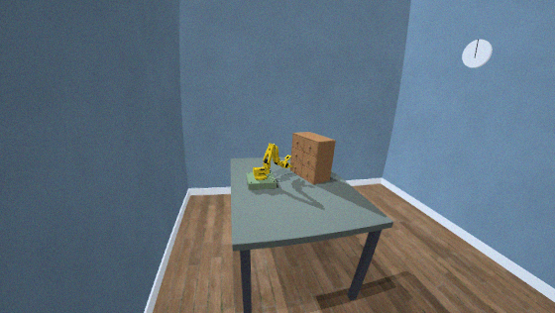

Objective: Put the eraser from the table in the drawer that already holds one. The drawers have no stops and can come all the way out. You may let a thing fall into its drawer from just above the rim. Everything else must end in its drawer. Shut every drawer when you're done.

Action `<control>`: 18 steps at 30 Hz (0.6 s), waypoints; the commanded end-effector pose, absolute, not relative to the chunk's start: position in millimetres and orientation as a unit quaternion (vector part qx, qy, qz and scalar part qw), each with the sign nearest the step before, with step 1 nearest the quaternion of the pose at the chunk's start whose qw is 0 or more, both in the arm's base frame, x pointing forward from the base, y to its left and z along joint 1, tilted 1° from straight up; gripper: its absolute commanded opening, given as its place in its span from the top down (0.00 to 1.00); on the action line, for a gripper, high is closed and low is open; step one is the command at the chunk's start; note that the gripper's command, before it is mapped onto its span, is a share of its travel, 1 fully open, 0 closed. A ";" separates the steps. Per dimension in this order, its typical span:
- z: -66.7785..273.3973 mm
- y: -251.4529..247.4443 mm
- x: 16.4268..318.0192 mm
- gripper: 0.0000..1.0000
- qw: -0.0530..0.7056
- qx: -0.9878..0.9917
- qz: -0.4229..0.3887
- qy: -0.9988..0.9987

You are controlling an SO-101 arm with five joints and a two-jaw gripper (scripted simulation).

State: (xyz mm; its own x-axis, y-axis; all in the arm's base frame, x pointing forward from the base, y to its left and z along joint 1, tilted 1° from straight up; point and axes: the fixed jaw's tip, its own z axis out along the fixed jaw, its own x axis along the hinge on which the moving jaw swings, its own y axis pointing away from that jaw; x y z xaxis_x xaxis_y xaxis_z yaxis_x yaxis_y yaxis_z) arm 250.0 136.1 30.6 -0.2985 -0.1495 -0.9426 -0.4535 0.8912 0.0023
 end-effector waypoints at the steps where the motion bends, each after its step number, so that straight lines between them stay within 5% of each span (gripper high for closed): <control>1: 28.9 134.3 251.7 0.79 0.561 -0.183 0.136 0.796; 18: 26.1 136.3 257.6 0.79 0.561 -0.182 0.135 0.796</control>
State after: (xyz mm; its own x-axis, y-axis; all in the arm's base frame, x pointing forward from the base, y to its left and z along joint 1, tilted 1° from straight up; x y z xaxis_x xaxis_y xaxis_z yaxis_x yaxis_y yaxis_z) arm 251.1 136.0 29.1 -0.2997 -0.1492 -0.9423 -0.4515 0.8923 0.0023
